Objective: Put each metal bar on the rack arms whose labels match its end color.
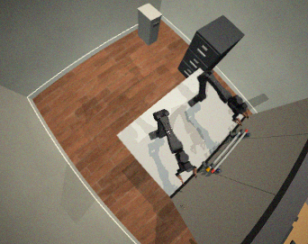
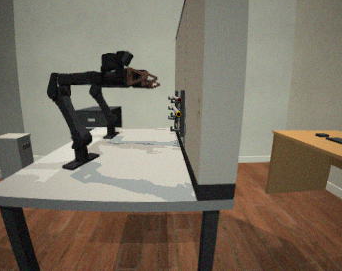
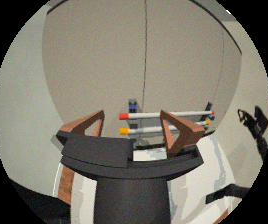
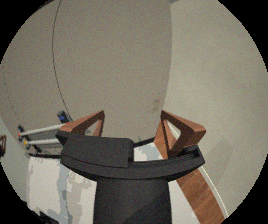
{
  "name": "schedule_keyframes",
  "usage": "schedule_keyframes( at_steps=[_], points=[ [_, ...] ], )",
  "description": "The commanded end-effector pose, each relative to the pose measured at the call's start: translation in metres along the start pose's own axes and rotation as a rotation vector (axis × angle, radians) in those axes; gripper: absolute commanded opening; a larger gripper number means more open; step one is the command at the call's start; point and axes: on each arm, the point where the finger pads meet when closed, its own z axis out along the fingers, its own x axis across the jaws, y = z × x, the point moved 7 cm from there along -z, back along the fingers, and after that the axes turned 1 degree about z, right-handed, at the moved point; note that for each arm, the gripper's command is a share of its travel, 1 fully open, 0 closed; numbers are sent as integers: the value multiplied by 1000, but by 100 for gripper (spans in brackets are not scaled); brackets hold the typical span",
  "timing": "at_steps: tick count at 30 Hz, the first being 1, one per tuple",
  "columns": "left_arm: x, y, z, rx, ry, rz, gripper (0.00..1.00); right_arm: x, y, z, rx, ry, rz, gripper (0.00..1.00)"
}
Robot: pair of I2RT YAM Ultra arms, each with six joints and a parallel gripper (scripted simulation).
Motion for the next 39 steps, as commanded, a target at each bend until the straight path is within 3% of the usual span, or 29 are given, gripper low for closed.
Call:
schedule_keyframes(
  at_steps=[1,17,39],
  points=[
    [0,4,-1,-12,0,0,100,0,4,-1,-13,0,0,100],
    [0,4,-1,-12,0,0,100,0,4,-1,-13,0,0,100],
    [-12,-23,-11,6,9,247,100,37,-27,-23,-41,39,-245,100]
  ],
)
